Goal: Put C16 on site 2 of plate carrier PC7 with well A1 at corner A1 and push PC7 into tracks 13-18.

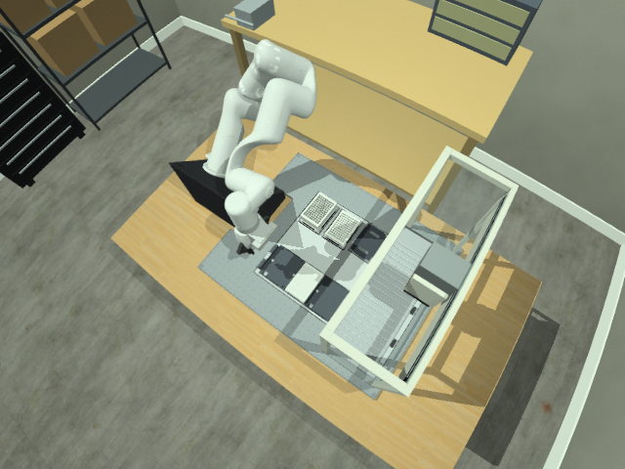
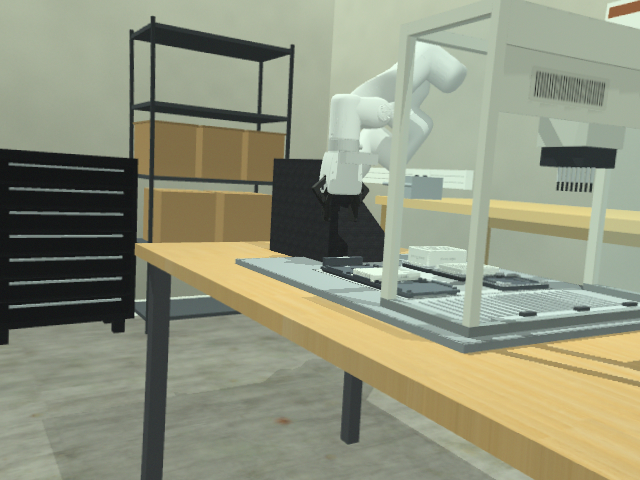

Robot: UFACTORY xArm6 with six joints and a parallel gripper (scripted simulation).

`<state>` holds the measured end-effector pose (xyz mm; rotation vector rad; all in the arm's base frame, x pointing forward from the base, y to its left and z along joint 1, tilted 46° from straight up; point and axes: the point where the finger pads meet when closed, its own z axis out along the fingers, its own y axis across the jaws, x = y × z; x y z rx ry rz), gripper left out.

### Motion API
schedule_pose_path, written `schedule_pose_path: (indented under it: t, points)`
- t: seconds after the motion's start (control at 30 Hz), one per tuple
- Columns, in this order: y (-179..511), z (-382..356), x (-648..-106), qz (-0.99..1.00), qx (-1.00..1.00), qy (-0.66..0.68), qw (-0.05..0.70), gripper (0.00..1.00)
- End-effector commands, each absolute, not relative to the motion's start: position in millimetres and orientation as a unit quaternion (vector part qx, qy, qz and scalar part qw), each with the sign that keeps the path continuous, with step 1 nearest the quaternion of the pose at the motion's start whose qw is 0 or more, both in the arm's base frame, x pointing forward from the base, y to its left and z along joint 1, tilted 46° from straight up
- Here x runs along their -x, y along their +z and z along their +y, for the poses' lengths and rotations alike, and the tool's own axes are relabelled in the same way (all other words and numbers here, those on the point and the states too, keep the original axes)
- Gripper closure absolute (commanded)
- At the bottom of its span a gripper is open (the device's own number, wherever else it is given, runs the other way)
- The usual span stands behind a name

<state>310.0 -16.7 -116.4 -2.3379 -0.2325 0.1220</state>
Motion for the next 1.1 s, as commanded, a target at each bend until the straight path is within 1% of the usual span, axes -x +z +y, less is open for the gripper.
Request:
schedule_pose_path:
  t: [0.0,1.07]
  points:
    - [-117,-17,-311,-0.091,0.918,0.046,0.383,0.18]
    - [-150,16,-304,-0.091,0.918,0.046,0.383,0.18]
